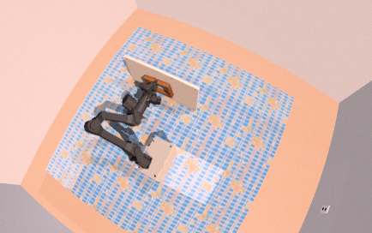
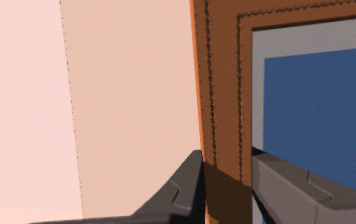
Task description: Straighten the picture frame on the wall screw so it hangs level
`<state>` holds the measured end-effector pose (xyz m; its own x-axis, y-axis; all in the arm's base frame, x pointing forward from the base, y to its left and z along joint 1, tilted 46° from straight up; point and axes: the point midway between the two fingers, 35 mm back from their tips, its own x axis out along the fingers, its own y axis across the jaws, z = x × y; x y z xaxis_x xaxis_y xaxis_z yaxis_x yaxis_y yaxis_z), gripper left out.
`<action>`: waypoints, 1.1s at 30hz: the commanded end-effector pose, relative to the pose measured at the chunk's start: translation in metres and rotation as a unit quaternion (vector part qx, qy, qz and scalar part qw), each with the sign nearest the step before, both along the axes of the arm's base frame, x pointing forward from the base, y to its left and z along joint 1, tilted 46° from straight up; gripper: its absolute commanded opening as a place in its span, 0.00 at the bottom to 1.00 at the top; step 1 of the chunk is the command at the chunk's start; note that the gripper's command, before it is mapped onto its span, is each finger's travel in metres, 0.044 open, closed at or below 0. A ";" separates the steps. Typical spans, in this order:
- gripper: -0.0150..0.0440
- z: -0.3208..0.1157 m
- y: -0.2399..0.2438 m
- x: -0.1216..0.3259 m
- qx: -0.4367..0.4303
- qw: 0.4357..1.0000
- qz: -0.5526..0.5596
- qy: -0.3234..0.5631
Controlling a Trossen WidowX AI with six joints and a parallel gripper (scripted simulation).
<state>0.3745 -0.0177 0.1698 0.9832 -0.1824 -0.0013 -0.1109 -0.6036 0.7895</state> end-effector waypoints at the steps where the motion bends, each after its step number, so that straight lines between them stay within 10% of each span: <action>1: 0.25 -0.001 -0.002 0.000 -0.001 1.000 -0.002 -0.001; 33: 0.25 -0.003 -0.006 -0.001 -0.001 1.000 -0.002 -0.001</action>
<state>0.3737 -0.0223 0.1660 0.9831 -0.1833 -0.0026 -0.1105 -0.6035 0.7897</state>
